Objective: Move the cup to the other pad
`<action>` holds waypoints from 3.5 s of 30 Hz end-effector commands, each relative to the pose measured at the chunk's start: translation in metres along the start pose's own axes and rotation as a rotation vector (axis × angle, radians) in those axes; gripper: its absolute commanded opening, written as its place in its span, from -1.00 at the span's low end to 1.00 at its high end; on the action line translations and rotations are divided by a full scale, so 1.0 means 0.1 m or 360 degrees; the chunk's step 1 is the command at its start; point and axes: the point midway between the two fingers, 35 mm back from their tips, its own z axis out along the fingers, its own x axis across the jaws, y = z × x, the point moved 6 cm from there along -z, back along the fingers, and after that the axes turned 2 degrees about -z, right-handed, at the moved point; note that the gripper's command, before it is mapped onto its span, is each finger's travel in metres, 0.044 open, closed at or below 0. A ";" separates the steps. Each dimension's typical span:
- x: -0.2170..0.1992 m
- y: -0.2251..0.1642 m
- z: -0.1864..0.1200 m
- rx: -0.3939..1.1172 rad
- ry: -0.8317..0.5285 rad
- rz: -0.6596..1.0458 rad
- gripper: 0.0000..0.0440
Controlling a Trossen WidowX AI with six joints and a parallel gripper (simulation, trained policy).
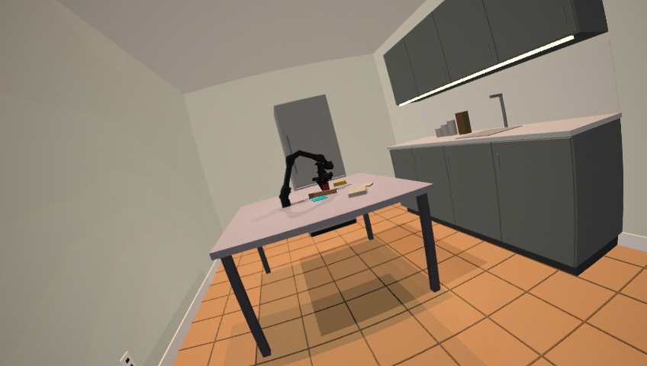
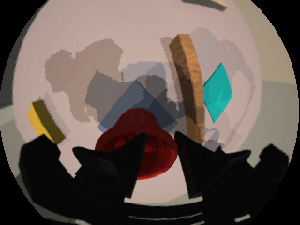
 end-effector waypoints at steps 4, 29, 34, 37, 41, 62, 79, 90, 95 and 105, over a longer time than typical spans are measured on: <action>0.00 -0.01 0.24 0.0014 -0.0031 -0.0090 -0.59; -0.19 0.00 -0.04 -0.0005 0.0037 -0.0027 -1.00; -0.29 0.01 -0.19 -0.0005 0.0066 0.0032 -1.00; -0.35 0.03 -0.29 -0.0010 0.0089 0.0073 -0.99; -0.44 0.07 -0.40 -0.0019 0.0118 0.0127 -1.00; -0.93 0.43 -0.66 -0.0108 0.0263 0.0414 -1.00; -1.35 0.64 -0.58 -0.0160 0.0311 0.0596 -1.00; -1.55 0.71 -0.41 -0.0175 0.0319 0.0695 -1.00; -1.62 0.72 -0.31 -0.0177 0.0320 0.0732 -1.00; -1.70 0.68 -0.06 -0.0173 0.0320 0.0790 -1.00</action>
